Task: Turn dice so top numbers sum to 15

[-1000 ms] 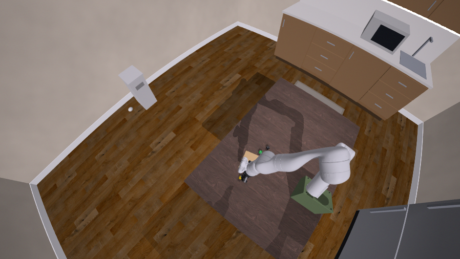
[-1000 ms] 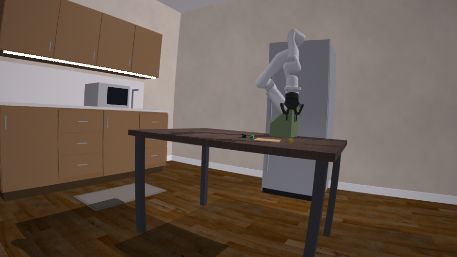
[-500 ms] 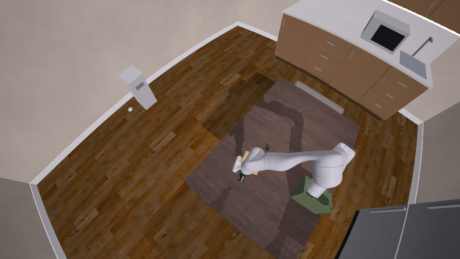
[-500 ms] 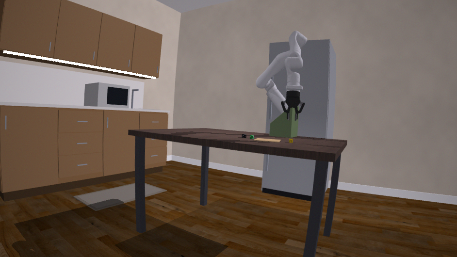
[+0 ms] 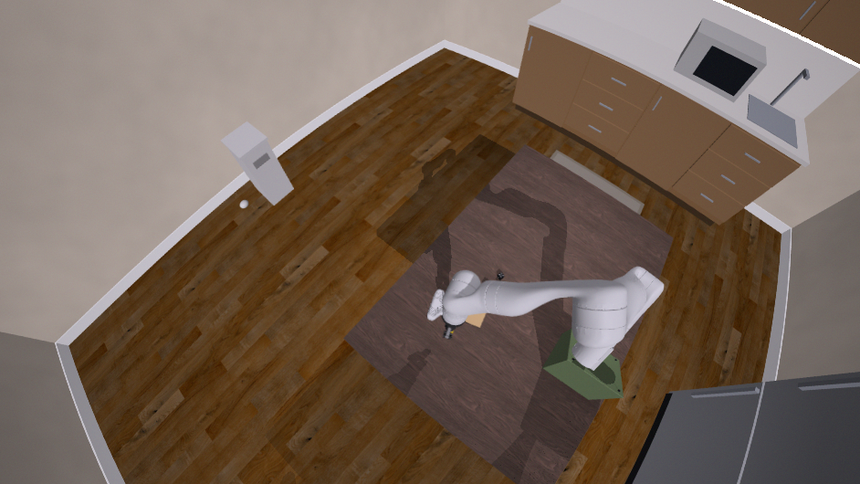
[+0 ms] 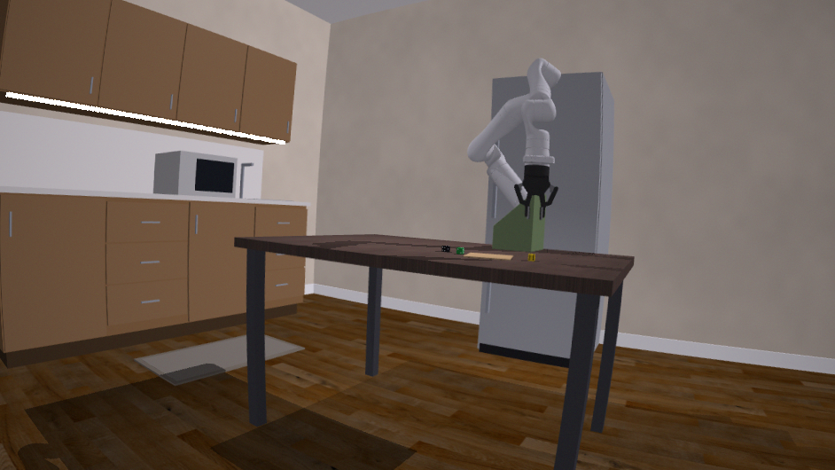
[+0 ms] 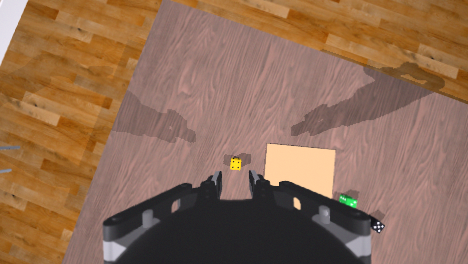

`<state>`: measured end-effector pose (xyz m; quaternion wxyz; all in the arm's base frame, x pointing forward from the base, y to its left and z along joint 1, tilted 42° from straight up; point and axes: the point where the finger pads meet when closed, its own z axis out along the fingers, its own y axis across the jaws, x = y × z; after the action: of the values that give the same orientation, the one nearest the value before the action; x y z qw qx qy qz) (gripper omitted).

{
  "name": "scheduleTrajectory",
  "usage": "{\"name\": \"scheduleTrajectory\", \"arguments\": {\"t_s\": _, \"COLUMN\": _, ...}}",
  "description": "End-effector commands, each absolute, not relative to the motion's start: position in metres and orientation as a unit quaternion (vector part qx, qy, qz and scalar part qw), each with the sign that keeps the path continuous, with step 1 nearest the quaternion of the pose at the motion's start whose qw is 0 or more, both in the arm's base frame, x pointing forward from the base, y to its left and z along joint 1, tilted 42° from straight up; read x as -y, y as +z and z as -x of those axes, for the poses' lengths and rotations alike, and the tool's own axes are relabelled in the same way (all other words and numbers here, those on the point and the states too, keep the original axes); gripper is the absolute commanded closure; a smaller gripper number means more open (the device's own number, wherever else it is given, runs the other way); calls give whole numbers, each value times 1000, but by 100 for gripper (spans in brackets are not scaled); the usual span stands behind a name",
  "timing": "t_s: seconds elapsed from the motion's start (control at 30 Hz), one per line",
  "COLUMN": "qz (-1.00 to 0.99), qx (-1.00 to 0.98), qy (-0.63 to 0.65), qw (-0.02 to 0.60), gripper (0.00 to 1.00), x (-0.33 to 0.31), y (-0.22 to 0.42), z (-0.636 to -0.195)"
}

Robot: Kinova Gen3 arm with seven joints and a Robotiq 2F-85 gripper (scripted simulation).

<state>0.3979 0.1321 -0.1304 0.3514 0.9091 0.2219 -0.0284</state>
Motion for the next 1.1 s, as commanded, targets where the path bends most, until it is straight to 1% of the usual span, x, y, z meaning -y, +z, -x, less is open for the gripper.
{"name": "scheduleTrajectory", "arguments": {"t_s": 0.0, "qz": -909, "qx": -220, "qy": -31, "qw": 352, "gripper": 65, "x": -132, "y": -131, "z": -401}}
{"name": "scheduleTrajectory", "arguments": {"t_s": 0.53, "qz": -909, "qx": -217, "qy": -38, "qw": 355, "gripper": 65, "x": -133, "y": -130, "z": -401}}
{"name": "scheduleTrajectory", "arguments": {"t_s": 0.57, "qz": -909, "qx": -217, "qy": -38, "qw": 355, "gripper": 0, "x": -133, "y": -130, "z": -401}}
{"name": "scheduleTrajectory", "arguments": {"t_s": 0.93, "qz": -909, "qx": -217, "qy": -38, "qw": 355, "gripper": 0, "x": -132, "y": -130, "z": -401}}
{"name": "scheduleTrajectory", "arguments": {"t_s": 1.07, "qz": -918, "qx": -175, "qy": -22, "qw": 356, "gripper": 0, "x": -114, "y": -150, "z": -399}}
